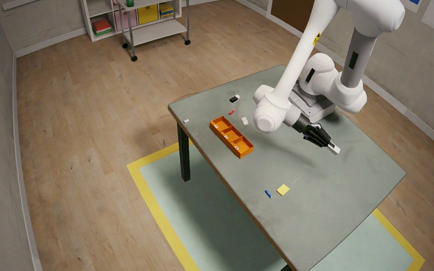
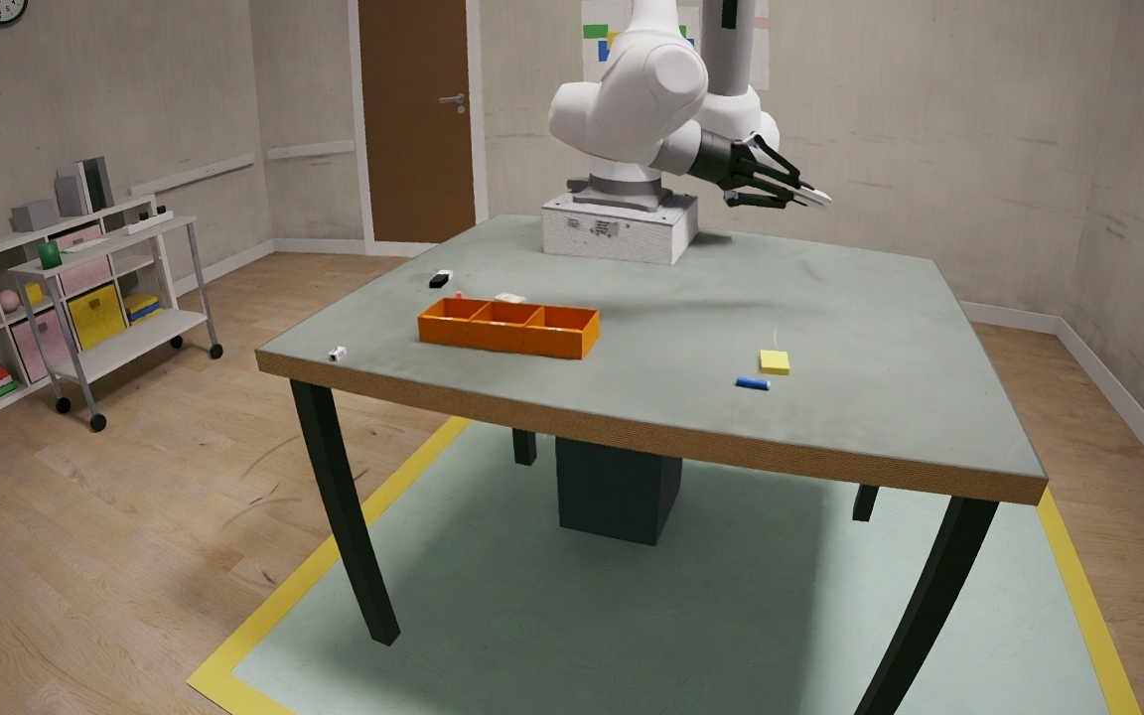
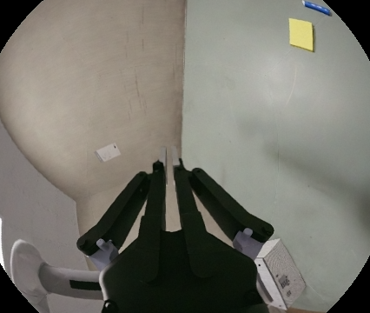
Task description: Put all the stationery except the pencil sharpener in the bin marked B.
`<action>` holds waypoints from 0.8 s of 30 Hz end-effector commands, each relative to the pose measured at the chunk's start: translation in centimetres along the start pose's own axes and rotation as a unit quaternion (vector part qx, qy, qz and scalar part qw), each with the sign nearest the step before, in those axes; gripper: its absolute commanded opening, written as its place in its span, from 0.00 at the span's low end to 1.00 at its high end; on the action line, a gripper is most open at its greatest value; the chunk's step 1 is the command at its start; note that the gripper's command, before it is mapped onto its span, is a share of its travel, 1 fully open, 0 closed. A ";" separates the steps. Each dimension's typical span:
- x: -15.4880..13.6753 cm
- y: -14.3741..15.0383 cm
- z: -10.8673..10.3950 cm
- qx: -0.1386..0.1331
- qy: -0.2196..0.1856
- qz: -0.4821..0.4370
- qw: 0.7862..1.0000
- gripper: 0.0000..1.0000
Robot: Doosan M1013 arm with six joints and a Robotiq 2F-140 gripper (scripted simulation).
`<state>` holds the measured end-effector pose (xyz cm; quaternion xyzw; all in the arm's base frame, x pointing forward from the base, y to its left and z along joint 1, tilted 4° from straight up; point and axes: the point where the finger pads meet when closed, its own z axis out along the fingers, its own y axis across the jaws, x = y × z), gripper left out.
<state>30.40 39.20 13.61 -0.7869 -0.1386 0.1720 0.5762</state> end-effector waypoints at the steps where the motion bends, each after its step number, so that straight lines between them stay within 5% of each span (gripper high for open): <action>1: -0.5 1.6 -2.1 -0.045 -0.007 0.009 0.999 0.15; 3: -0.5 1.6 -2.1 -0.045 -0.007 0.009 0.999 0.15; 5: -0.8 2.6 -3.4 -0.089 -0.009 0.021 0.996 0.15; 9: -1.0 3.2 -4.0 -0.089 -0.009 0.021 0.996 0.15; 11: -1.2 4.1 -5.4 -0.134 -0.008 0.032 0.991 0.15; 15: -1.4 4.7 -6.3 -0.134 -0.008 0.032 0.991 0.15; 17: -1.5 5.6 -7.7 -0.179 -0.002 0.043 0.983 0.15; 22: -1.6 6.2 -8.8 -0.179 -0.002 0.043 0.983 0.15; 24: -1.7 7.0 -10.2 -0.224 0.008 0.055 0.973 0.15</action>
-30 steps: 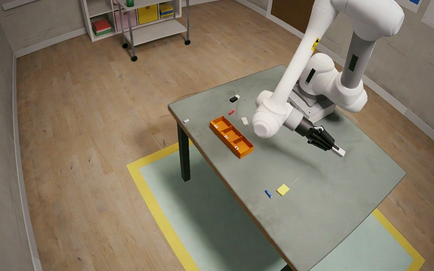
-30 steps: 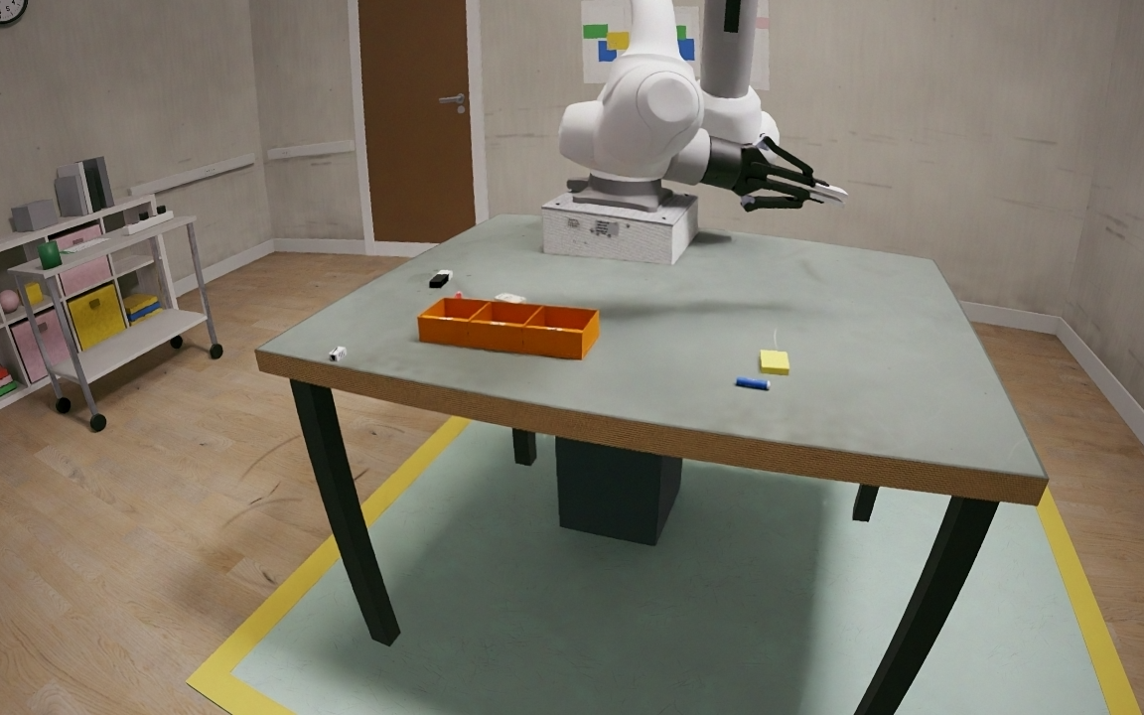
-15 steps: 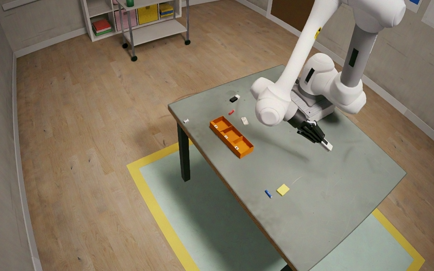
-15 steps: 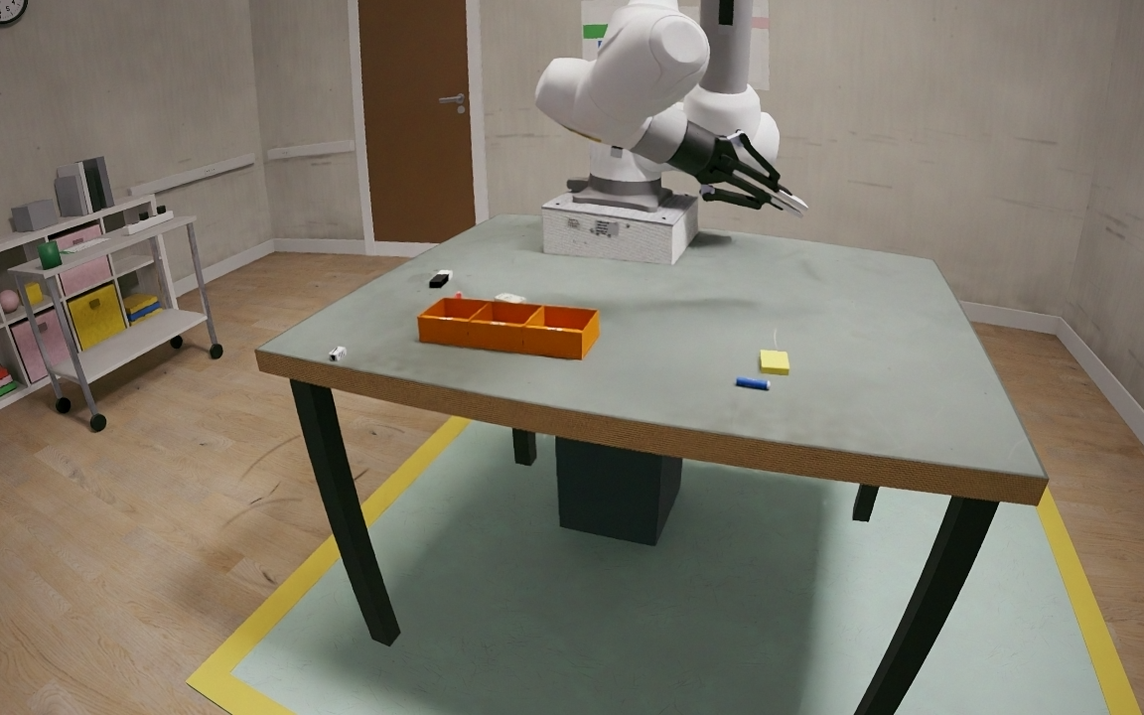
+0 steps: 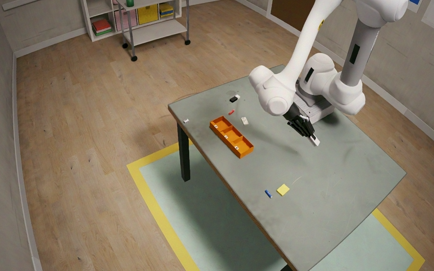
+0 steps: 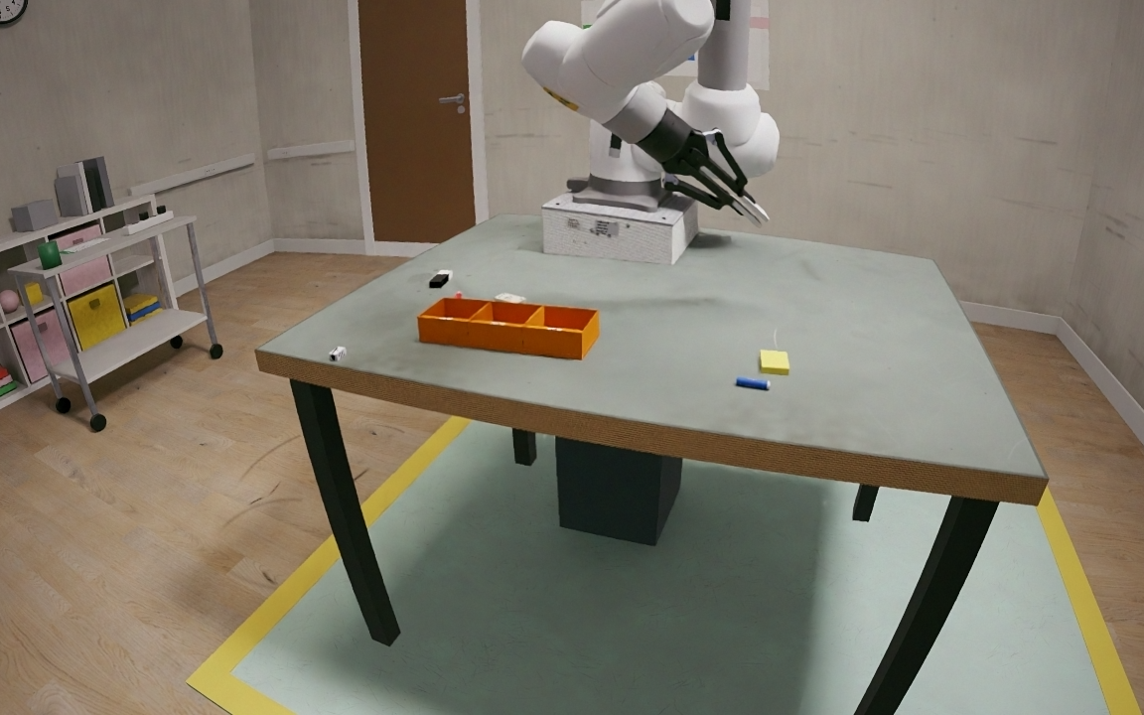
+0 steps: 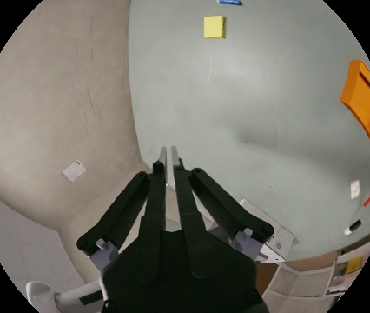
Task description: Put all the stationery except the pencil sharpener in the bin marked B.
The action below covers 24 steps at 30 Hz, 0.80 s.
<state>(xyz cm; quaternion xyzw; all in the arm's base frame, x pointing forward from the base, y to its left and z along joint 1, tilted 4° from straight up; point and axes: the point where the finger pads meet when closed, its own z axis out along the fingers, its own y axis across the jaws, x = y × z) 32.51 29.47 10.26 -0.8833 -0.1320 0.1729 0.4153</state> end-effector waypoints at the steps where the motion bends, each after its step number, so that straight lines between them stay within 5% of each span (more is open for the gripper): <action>1: 0.1 2.1 -2.0 -0.044 0.011 0.010 0.999 0.15; 5: 0.1 2.6 -2.4 -0.044 0.011 0.010 0.999 0.15; 7: 0.1 3.8 -3.6 -0.090 0.024 0.024 0.995 0.15; 13: 0.1 4.9 -4.8 -0.090 0.024 0.024 0.995 0.15; 15: 0.2 6.0 -6.0 -0.135 0.040 0.038 0.989 0.15; 20: 0.2 7.2 -7.4 -0.136 0.040 0.039 0.989 0.15; 22: 0.2 8.2 -8.7 -0.179 0.059 0.053 0.981 0.15; 24: 0.2 9.2 -10.0 -0.181 0.059 0.053 0.980 0.15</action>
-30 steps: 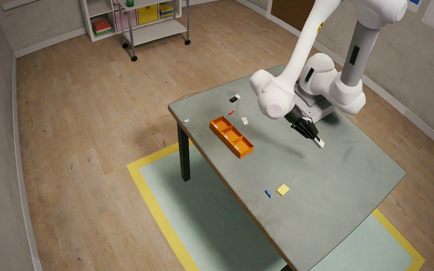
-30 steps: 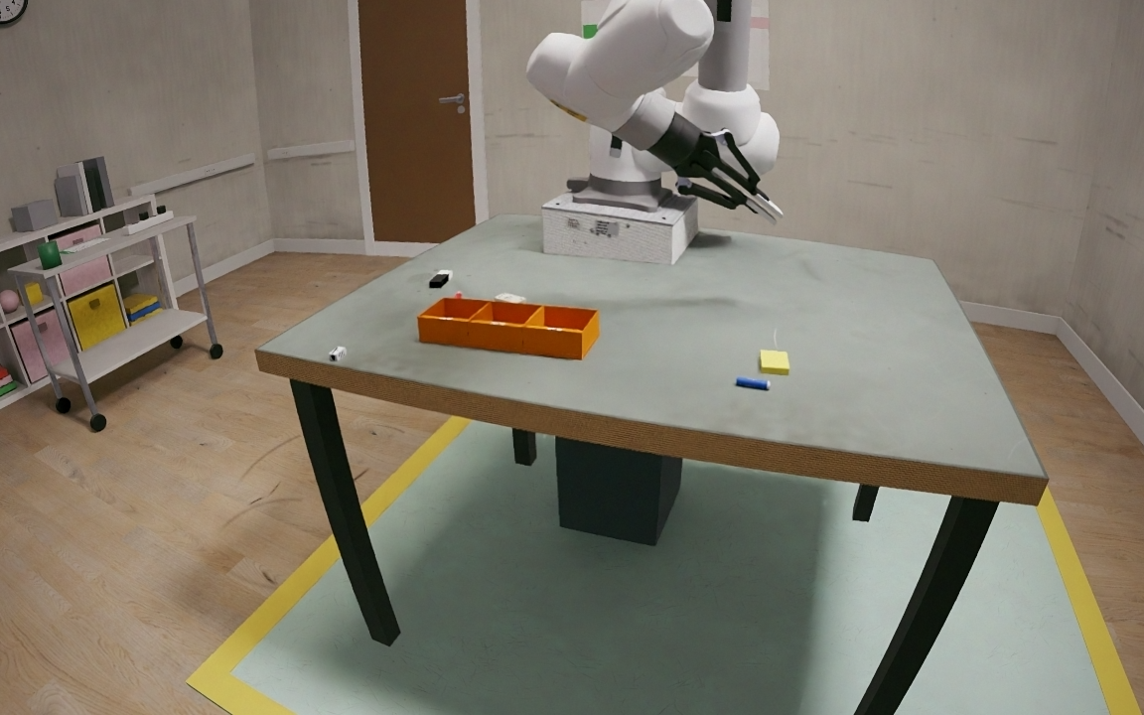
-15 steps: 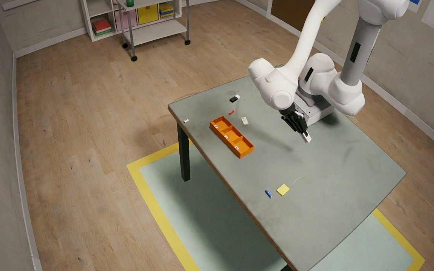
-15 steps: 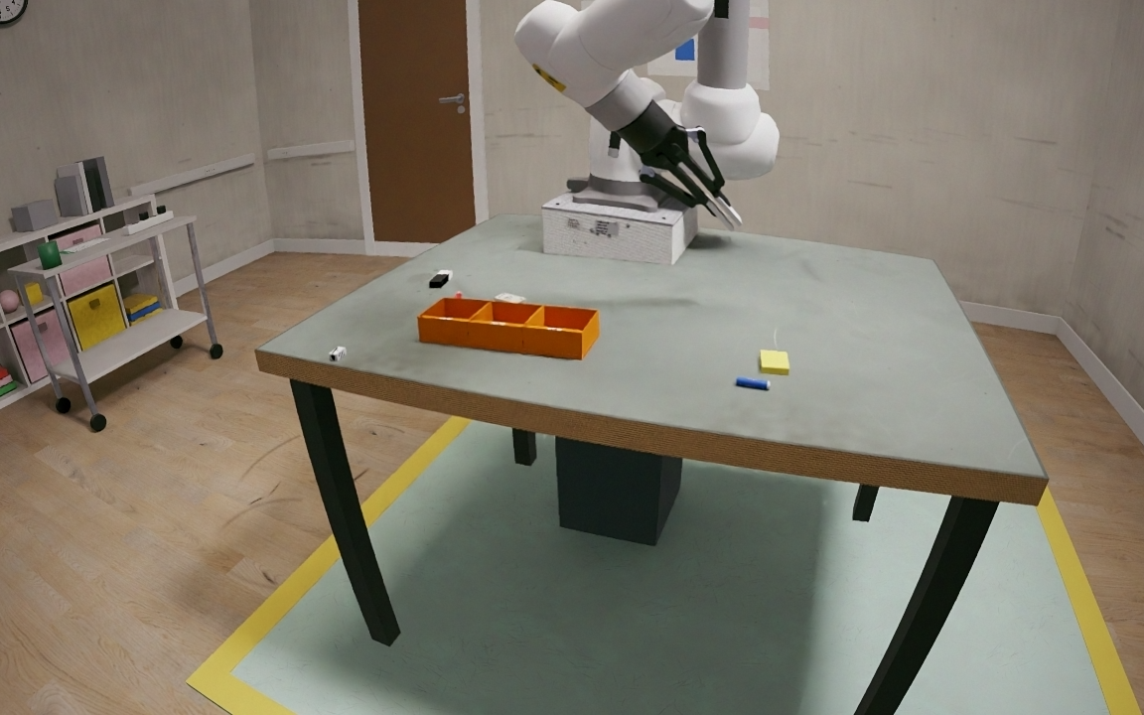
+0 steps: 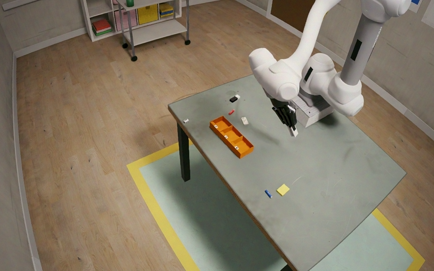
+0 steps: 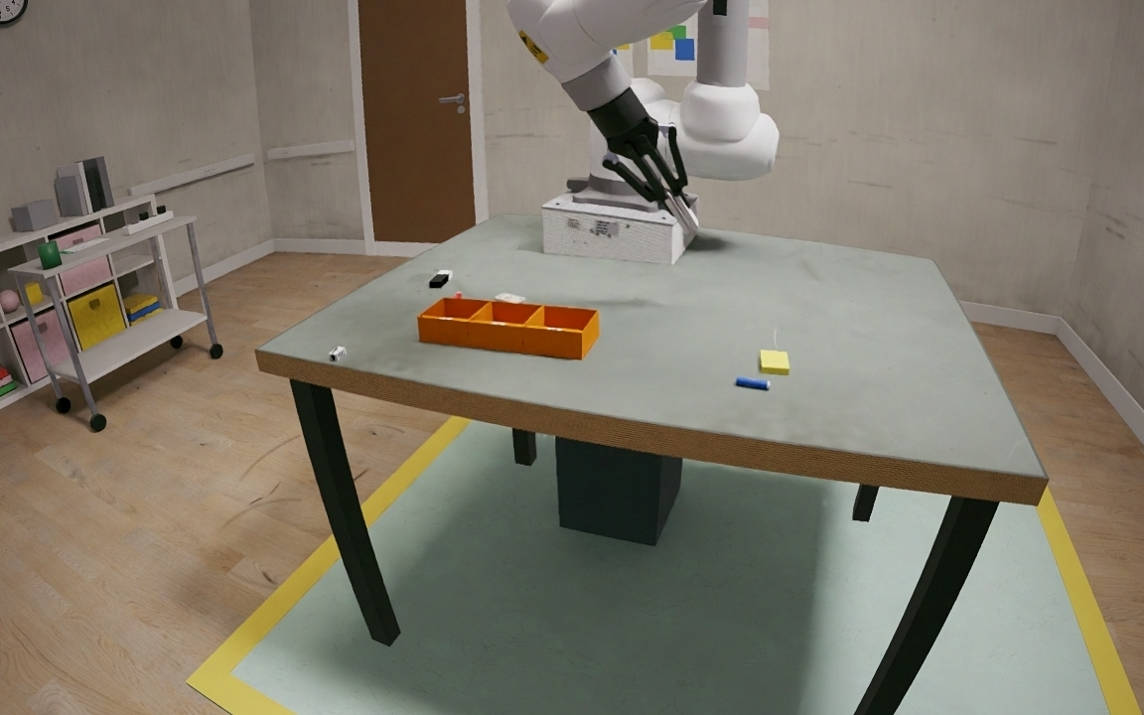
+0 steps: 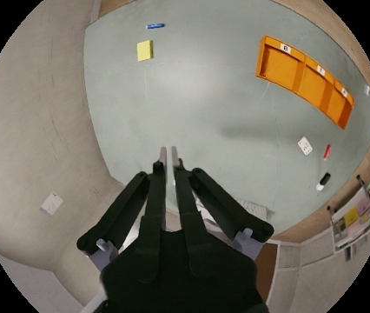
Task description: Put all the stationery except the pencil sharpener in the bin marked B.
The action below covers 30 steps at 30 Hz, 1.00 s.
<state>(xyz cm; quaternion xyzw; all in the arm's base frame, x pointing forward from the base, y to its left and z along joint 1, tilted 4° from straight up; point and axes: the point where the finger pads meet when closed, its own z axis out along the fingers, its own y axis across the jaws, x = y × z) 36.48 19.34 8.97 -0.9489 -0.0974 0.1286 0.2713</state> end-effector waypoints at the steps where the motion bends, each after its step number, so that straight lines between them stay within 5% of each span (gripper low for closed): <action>1: 0.6 2.4 -1.7 -0.027 0.014 0.009 1.000 0.15; 6: 0.6 2.4 -1.7 -0.027 0.014 0.009 1.000 0.15; 8: 0.8 3.6 -2.8 -0.069 0.035 0.024 0.997 0.15; 14: 1.1 5.3 -4.1 -0.072 0.036 0.025 0.996 0.15; 16: 1.3 6.5 -5.3 -0.113 0.059 0.041 0.991 0.15; 23: 1.6 8.1 -6.8 -0.116 0.061 0.042 0.991 0.15; 25: 1.7 9.2 -8.1 -0.155 0.086 0.058 0.982 0.15; 30: 2.0 10.8 -9.8 -0.159 0.088 0.059 0.982 0.15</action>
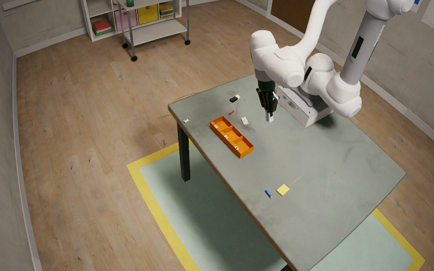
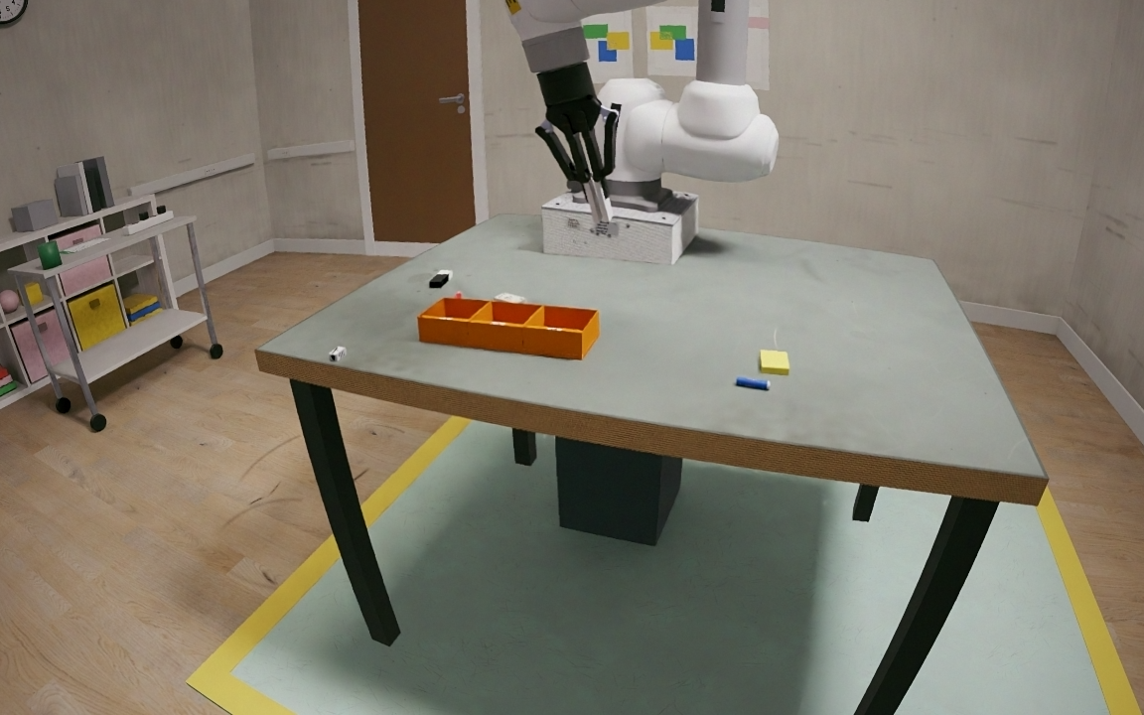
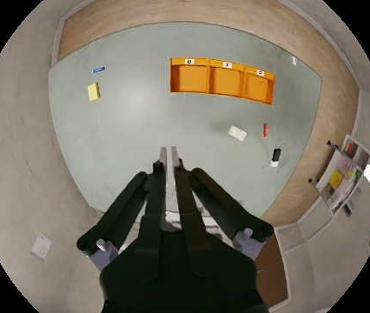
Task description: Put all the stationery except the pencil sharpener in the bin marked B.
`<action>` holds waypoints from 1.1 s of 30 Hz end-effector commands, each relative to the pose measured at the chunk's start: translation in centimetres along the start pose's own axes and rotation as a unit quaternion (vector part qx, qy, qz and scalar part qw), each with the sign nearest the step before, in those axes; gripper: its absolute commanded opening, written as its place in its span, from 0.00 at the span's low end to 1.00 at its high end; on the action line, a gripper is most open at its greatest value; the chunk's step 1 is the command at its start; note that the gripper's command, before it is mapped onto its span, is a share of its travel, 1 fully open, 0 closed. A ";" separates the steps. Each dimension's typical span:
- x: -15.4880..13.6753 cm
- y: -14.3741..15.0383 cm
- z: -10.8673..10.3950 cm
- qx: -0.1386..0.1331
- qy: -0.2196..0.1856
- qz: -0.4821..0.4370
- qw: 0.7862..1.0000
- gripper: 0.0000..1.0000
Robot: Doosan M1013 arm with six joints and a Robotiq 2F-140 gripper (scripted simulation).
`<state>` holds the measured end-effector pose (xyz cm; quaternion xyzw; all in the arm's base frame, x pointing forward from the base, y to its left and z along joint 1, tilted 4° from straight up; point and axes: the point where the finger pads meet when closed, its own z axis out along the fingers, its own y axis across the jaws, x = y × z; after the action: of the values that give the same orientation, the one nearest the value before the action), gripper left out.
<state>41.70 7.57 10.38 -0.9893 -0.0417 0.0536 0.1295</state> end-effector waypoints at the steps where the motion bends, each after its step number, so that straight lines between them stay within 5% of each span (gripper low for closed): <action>1: 0.6 1.4 -0.9 -0.013 0.011 0.005 1.000 0.15; 3: 1.0 2.7 -1.8 -0.051 0.038 0.022 0.998 0.15; 10: 1.7 4.7 -3.2 -0.055 0.040 0.024 0.997 0.15; 13: 2.2 6.6 -4.8 -0.096 0.072 0.042 0.992 0.15; 33: 2.7 8.0 -5.9 -0.096 0.072 0.042 0.992 0.15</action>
<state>45.18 -0.80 13.31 -0.9992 0.0020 -0.0095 0.0386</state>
